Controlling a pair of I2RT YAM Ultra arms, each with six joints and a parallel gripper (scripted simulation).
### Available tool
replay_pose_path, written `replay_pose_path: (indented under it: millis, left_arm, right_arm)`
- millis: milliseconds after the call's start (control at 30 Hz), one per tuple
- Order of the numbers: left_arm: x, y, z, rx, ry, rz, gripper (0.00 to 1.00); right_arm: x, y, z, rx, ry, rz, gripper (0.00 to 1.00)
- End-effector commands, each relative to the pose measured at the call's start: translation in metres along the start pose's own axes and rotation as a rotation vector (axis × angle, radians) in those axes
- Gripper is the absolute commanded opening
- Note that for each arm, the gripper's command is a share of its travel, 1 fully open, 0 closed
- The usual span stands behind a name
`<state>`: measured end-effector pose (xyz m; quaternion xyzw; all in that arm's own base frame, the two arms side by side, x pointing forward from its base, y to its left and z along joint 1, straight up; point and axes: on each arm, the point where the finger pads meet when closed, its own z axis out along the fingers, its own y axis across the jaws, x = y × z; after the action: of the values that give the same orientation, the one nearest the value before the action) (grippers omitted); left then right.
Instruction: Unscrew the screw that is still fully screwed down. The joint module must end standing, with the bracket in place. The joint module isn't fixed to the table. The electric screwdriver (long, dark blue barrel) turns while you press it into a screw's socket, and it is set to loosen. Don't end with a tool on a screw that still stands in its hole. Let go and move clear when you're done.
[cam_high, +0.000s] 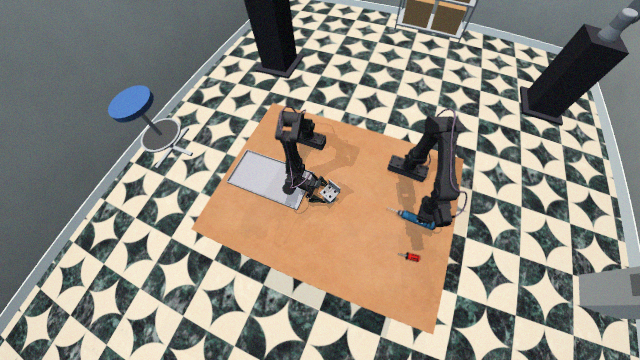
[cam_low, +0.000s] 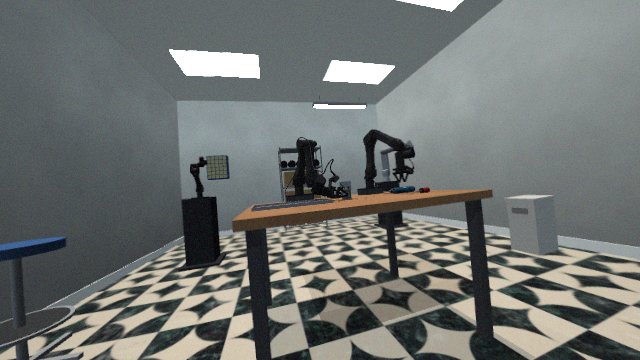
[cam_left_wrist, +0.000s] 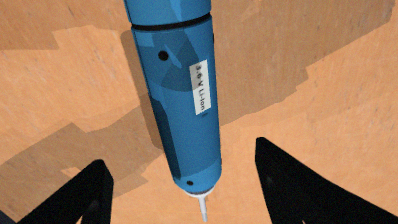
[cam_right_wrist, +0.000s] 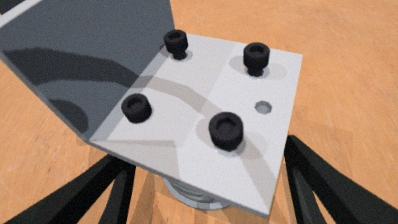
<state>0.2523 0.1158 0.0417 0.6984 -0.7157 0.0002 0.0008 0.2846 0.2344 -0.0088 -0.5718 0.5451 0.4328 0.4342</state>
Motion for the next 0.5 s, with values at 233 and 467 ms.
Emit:
replay_pose_path:
  millis: [233, 467]
  left_arm:
    - [-0.005, -0.014, -0.015, 0.055, -0.044, 0.023, 0.65]
    - [-0.005, -0.014, -0.015, 0.055, -0.044, 0.023, 0.65]
  right_arm:
    - [0.004, 0.008, 0.015, -0.005, -0.002, 0.024, 0.86]
    - [0.003, 0.007, 0.012, -0.005, -0.013, 0.027, 0.86]
